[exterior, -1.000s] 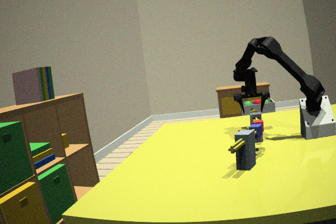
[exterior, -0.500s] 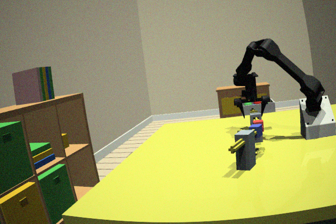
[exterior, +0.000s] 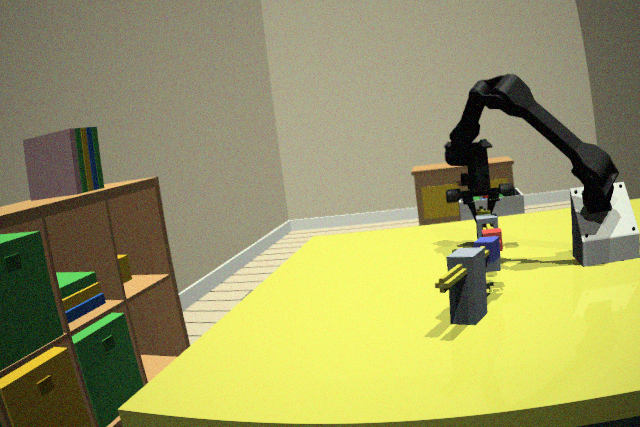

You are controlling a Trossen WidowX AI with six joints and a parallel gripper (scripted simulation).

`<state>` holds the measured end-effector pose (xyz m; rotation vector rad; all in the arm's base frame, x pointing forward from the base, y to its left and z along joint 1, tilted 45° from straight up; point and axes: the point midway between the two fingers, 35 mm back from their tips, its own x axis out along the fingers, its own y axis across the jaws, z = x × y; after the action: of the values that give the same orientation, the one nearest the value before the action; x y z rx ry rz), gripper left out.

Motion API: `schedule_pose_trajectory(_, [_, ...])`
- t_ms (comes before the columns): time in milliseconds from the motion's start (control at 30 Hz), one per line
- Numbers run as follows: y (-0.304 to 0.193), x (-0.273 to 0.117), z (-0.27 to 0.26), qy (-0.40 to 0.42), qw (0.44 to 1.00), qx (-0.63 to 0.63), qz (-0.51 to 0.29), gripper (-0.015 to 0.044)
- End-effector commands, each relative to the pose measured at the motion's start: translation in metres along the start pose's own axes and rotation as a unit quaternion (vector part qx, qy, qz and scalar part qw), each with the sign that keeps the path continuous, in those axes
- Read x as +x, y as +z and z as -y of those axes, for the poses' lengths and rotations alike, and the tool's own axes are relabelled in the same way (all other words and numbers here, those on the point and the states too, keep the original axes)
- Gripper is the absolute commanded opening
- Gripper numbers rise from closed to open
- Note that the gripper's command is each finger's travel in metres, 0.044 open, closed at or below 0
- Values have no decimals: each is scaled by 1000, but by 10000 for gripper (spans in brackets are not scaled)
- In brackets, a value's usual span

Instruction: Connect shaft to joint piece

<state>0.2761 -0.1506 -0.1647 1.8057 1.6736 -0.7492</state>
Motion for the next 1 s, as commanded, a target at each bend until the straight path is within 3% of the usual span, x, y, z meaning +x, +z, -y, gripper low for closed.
schedule_pose_trajectory(0, [0,1,0,2,1000,2,-2,102])
schedule_pose_trajectory(567, [0,0,0,1,1000,0,0,67])
schedule_pose_trajectory(833, [0,0,0,1,1000,0,0,0])
schedule_pose_trajectory(967, [-1,0,0,1,1000,1,0,0])
